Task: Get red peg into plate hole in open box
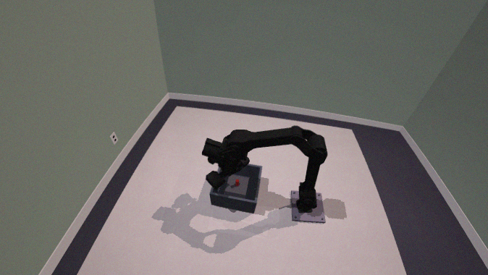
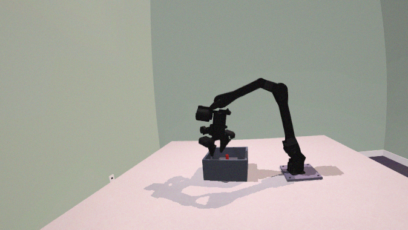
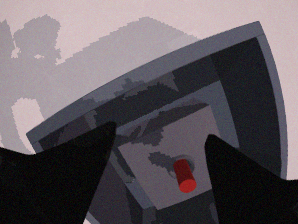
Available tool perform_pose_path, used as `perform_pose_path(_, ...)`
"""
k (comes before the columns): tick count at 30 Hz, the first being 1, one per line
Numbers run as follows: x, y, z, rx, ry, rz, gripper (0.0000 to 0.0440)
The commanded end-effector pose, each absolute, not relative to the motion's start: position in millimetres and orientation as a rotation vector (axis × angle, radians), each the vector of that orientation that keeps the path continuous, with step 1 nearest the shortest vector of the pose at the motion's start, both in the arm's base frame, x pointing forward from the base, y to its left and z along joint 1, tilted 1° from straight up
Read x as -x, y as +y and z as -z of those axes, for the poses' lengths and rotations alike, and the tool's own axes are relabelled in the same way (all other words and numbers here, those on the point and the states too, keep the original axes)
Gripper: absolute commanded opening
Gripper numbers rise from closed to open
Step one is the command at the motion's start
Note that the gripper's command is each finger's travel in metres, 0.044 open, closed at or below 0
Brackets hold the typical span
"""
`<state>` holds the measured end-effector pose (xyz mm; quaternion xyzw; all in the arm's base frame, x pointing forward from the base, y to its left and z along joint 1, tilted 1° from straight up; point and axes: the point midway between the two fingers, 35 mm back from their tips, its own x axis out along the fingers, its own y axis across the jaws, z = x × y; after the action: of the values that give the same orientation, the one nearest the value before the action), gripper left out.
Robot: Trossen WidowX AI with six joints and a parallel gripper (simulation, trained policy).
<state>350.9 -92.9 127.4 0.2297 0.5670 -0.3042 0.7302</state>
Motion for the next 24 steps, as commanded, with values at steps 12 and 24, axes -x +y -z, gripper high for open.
perform_pose_path(12, -385.7, -72.1, -155.4, -0.594, 1.321, 0.629, 0.044)
perform_pose_path(24, -403.7, -57.0, -177.5, -0.632, 1.386, 0.634, 0.044)
